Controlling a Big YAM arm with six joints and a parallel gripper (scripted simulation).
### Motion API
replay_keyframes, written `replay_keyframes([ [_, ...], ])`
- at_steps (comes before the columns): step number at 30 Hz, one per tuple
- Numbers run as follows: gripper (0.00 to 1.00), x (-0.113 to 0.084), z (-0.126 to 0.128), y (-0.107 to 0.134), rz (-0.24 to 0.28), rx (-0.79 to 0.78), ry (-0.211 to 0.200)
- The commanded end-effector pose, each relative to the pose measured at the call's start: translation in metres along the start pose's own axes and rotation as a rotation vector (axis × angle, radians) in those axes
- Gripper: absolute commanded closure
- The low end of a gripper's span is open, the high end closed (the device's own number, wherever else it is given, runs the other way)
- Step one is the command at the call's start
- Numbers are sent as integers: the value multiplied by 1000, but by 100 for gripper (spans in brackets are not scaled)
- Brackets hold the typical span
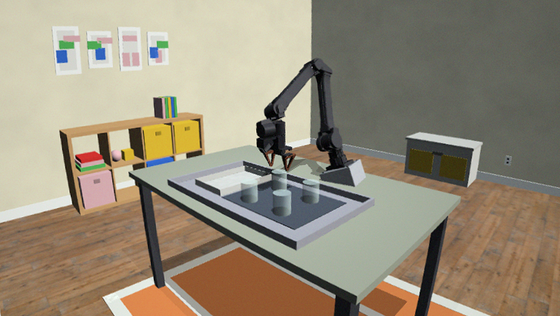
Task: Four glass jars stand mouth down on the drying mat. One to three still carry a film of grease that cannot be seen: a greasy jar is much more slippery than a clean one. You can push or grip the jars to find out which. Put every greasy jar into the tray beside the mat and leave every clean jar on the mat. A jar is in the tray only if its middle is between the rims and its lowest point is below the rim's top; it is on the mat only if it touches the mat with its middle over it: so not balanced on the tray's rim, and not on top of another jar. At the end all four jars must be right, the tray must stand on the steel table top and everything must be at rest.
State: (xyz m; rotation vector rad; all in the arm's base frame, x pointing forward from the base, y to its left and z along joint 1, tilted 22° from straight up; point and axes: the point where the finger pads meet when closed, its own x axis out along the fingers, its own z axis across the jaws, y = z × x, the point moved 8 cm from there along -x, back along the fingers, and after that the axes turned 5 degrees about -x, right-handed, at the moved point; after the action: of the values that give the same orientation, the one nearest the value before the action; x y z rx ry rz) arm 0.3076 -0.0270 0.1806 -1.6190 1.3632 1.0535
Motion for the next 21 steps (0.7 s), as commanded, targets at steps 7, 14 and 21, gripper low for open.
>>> replay_keyframes([
  [7,0,15,-3,-3,-13,-4,-2],
  [14,0,29,-3,-3,-13,-4,-2],
  [21,0,39,-3,-3,-13,-4,-2],
])
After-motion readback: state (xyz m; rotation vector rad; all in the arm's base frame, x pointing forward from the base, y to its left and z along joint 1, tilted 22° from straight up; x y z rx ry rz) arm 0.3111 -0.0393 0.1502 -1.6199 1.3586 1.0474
